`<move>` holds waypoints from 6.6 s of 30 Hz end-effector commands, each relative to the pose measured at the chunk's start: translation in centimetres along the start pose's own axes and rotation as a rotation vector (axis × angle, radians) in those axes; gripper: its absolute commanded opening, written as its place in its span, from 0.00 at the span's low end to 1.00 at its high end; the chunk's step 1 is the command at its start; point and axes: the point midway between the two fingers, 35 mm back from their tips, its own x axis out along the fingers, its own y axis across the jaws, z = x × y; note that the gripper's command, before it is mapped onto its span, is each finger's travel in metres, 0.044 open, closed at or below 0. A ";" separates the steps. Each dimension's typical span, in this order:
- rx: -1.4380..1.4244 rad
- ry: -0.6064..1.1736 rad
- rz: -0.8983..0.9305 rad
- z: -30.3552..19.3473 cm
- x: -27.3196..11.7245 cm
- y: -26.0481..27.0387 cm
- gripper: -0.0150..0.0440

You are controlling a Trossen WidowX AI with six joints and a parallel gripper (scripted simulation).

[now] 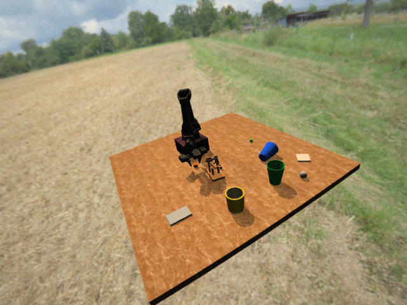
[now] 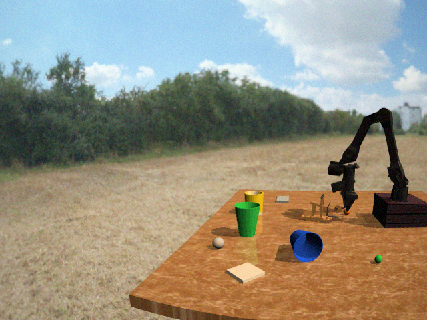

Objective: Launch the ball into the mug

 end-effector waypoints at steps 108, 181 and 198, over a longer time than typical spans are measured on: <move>0.178 0.340 0.040 5.9 -4.8 8.1 0.57; 0.103 -0.709 0.023 35.5 -24.4 1.3 0.51; 0.065 -0.661 0.001 34.9 -23.3 2.4 0.25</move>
